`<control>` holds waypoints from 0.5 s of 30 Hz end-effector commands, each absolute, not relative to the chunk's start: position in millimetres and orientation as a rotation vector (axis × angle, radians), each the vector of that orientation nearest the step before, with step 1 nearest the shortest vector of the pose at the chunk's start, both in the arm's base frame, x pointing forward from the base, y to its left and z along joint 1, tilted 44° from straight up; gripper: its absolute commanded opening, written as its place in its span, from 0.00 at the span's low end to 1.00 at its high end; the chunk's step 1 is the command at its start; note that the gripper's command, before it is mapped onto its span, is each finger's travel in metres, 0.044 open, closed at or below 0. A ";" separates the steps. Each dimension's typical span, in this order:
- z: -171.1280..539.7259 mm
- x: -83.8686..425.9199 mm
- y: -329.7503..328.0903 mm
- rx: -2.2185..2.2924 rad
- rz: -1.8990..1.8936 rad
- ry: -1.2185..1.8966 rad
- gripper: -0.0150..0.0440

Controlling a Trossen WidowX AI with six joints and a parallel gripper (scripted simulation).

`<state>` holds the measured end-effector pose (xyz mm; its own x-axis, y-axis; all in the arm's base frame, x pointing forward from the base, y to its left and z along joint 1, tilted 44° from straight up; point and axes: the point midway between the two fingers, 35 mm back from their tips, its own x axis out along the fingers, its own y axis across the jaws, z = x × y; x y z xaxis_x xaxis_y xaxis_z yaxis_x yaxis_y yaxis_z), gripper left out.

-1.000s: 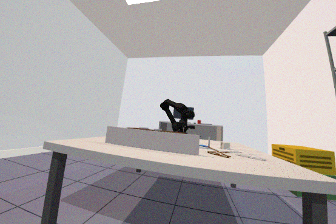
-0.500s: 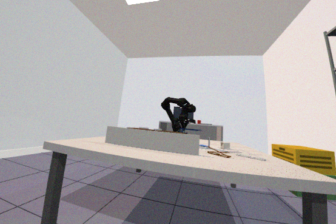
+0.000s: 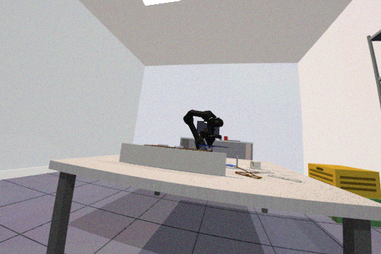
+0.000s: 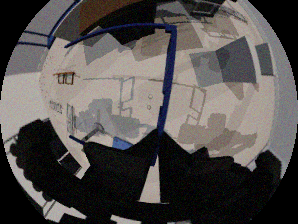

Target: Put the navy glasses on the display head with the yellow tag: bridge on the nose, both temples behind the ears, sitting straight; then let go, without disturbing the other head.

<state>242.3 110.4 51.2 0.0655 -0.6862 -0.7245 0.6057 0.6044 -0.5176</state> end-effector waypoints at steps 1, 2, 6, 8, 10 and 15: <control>48.7 243.4 114.3 -0.002 -1.037 1.096 0.25; 48.4 243.7 115.0 0.025 -1.056 1.078 0.25; 47.0 244.9 117.9 0.135 -1.127 1.006 0.25; 46.3 245.4 119.4 0.189 -1.162 0.968 0.25; 45.6 246.0 120.8 0.244 -1.195 0.929 0.25; 43.8 247.3 124.4 0.380 -1.275 0.829 0.25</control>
<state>246.7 121.3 46.1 0.0655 -0.6848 -0.7258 0.9152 0.3311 -0.2298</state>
